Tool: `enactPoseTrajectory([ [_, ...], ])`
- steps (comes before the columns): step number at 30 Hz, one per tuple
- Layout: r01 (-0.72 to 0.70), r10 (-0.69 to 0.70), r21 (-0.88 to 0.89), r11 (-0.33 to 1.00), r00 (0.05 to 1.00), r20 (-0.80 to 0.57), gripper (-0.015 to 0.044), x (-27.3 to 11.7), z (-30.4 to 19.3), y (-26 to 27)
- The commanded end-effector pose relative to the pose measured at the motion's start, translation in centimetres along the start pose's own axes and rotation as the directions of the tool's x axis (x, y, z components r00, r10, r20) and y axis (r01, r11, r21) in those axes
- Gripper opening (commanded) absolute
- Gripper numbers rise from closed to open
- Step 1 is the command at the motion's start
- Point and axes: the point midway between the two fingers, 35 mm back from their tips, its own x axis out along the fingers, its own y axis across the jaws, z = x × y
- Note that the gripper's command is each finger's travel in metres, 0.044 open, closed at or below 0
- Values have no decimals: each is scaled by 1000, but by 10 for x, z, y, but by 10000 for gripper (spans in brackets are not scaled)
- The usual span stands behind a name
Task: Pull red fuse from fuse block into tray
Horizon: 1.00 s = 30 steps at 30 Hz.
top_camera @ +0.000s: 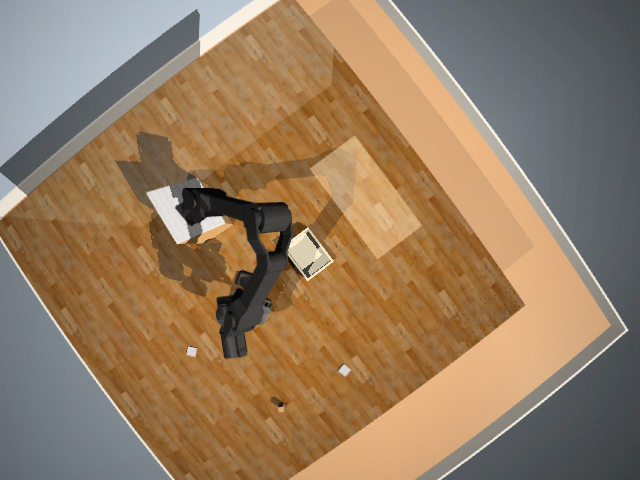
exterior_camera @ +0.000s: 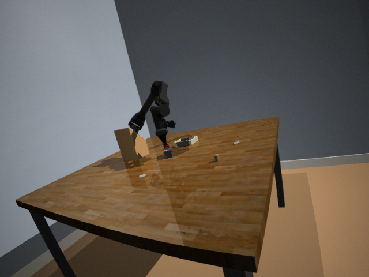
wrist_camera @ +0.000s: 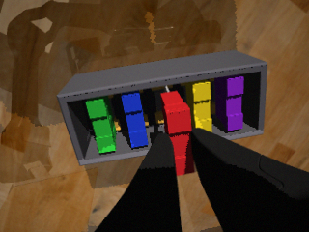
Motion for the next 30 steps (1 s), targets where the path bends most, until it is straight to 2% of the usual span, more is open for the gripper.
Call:
enactPoseTrajectory([
  [1, 3, -3, -3, 1000, 1000, -5, 0, -2, 0, 0],
  [30, 8, -8, -2, 1000, 1000, -8, 0, -30, 8, 5],
])
